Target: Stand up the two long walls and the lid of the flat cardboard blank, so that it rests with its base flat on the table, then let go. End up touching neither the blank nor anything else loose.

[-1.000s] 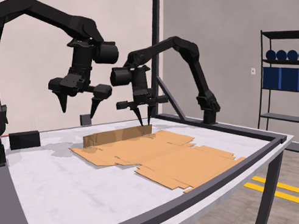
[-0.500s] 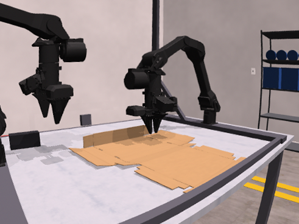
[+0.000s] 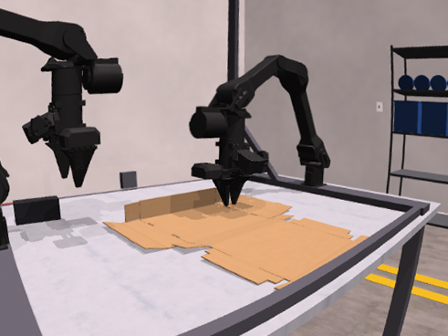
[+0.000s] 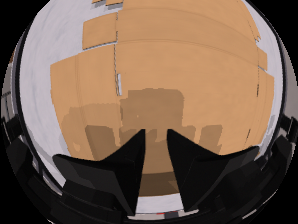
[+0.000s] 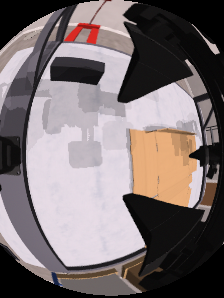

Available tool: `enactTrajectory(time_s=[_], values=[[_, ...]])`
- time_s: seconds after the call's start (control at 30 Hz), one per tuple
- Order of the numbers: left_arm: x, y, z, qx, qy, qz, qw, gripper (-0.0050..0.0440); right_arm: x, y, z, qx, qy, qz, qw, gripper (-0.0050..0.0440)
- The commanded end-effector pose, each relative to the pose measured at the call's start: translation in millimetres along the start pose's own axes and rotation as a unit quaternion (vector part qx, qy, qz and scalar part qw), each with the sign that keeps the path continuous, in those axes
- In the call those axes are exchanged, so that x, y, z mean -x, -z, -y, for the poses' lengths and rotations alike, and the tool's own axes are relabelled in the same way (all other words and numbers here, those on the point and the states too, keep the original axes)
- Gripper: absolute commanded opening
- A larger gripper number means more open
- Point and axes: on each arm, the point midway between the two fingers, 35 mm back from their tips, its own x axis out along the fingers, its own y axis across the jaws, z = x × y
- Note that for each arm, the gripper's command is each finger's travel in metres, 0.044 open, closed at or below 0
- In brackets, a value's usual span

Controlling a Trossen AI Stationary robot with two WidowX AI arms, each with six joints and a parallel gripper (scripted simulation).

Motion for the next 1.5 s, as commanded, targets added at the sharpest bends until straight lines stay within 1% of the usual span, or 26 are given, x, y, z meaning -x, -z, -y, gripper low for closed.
enactTrajectory(time_s=[0.0, 0.13, 0.2, 0.27, 0.33, 0.37, 0.43, 0.6, 0.7, 0.8, 0.83, 0.9, 0.93, 0.97, 1.07, 1.2, 1.4, 1.47], values=[[0.2, 0.0, 1.4, 0.002, 0.007, -0.001, 1.0, 0.0099, 3.0, 1.0, -0.5, -0.002, -0.002, -0.006, 1.0, 0.0435], [0.2, 0.0, 1.4, 0.002, 0.007, -0.001, 1.0, 0.0099, 3.0, 1.0, -0.5, -0.002, -0.002, -0.006, 1.0, 0.0435], [0.2, 0.0, 1.4, 0.002, 0.007, -0.001, 1.0, 0.0099, 2.8, 2.0, -0.5, 0.015, -0.002, -0.006, 1.0, 0.0387], [0.2, 0.0, 1.4, 0.002, 0.007, -0.001, 1.0, 0.0099, 2.2, 5.2, -0.6, 0.066, -0.003, -0.005, 0.998, 0.0339], [0.2, 0.0, 1.4, 0.002, 0.007, -0.001, 1.0, 0.0099, 2.2, 5.2, -0.6, 0.066, -0.003, -0.005, 0.998, 0.0339], [0.2, 0.0, 1.4, 0.002, 0.007, -0.001, 1.0, 0.0099, 1.8, 7.5, -0.7, 0.105, -0.003, -0.005, 0.994, 0.0315], [0.2, 0.0, 1.4, 0.002, 0.007, -0.001, 1.0, 0.0099, 0.6, 13.4, -0.9, 0.186, -0.004, -0.004, 0.982, 0.0267], [0.2, 0.0, 1.4, 0.002, 0.007, -0.001, 1.0, 0.0099, -1.5, 22.0, -1.1, 0.312, -0.004, -0.003, 0.95, 0.0147], [0.2, 0.0, 1.4, 0.002, 0.007, -0.001, 1.0, 0.0099, -2.8, 26.8, -1.3, 0.386, -0.005, -0.002, 0.923, 0.0075], [0.2, 0.0, 1.4, 0.002, 0.007, -0.001, 1.0, 0.0099, -4.2, 31.7, -1.5, 0.457, -0.005, -0.001, 0.889, 0.0003], [0.2, 0.0, 1.4, 0.002, 0.007, -0.001, 1.0, 0.0099, -4.7, 33.3, -1.5, 0.48, -0.005, -0.001, 0.877, 0.0], [0.2, 0.0, 1.4, 0.002, 0.007, -0.001, 1.0, 0.0099, -4.7, 33.3, -1.5, 0.48, -0.005, -0.001, 0.877, 0.0], [0.2, 0.0, 1.4, 0.002, 0.007, -0.001, 1.0, 0.0099, -5.2, 34.9, -1.6, 0.523, -0.005, -0.001, 0.852, 0.0], [0.2, 0.0, 1.4, 0.002, 0.007, -0.001, 1.0, 0.0099, -6.2, 38.0, -1.8, 0.551, -0.005, 0.0, 0.835, 0.0], [0.2, 0.0, 1.4, 0.002, 0.007, -0.001, 1.0, 0.0099, -8.0, 43.2, -2.0, 0.615, -0.005, 0.001, 0.789, 0.0], [0.2, 0.0, 1.4, 0.002, 0.007, -0.001, 1.0, 0.0099, -10.4, 49.6, -2.2, 0.695, -0.005, 0.002, 0.719, 0.0], [0.2, 0.0, 1.4, 0.002, 0.007, -0.001, 1.0, 0.0099, -14.4, 59.3, -2.6, 0.8, -0.004, 0.004, 0.6, 0.0], [0.2, 0.0, 1.4, 0.002, 0.007, -0.001, 1.0, 0.0099, -14.4, 59.3, -2.6, 0.8, -0.004, 0.004, 0.6, 0.0]])
